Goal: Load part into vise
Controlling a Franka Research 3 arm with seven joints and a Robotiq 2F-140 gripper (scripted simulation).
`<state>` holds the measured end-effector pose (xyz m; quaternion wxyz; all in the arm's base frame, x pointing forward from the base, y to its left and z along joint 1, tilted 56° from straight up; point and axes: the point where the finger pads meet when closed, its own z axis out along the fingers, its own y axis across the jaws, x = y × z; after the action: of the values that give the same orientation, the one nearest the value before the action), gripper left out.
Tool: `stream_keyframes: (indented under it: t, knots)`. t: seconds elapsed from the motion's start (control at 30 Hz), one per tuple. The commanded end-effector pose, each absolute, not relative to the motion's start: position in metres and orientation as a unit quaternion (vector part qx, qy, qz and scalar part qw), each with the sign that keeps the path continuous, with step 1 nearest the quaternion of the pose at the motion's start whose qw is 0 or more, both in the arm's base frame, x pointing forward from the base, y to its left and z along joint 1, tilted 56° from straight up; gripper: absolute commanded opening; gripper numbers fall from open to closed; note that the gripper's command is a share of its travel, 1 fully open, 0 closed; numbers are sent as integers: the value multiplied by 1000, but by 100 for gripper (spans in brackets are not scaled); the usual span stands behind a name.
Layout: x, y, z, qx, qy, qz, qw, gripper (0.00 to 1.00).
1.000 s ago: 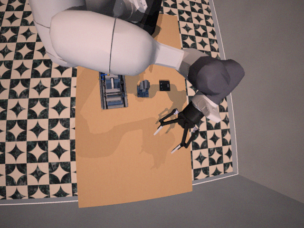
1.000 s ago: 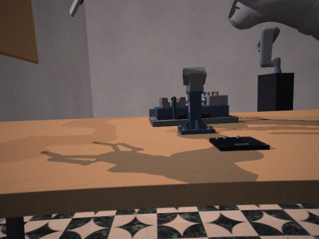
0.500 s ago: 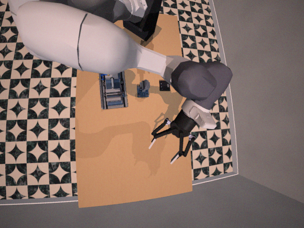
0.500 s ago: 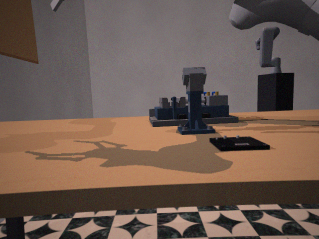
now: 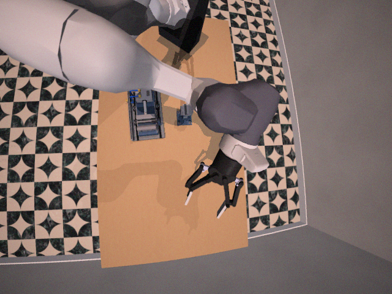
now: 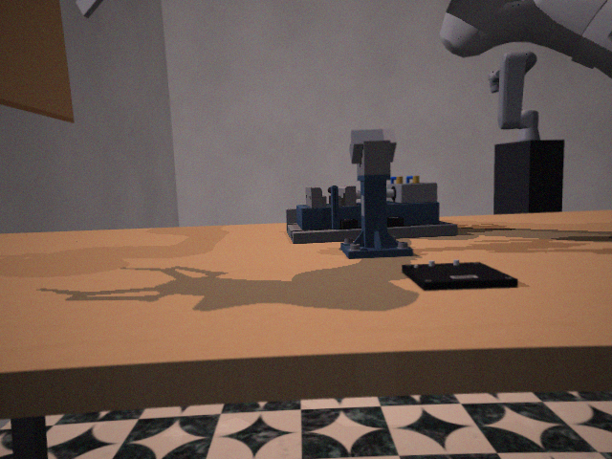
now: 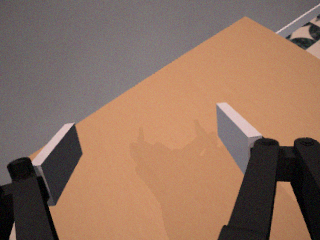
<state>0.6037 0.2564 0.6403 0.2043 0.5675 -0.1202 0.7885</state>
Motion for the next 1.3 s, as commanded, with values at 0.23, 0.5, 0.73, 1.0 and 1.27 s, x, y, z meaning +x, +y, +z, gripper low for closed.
stream_keyframes:
  t: [0.23,0.5,0.73,1.0,1.27]
  knots:
    - [607,253,652,596,-6,757,268,76]
    - [606,242,657,604,46,740,293,76]
    - [603,231,658,611,89,722,313,76]
    - [598,216,656,618,139,698,334,76]
    - [593,202,650,623,183,675,350,76]
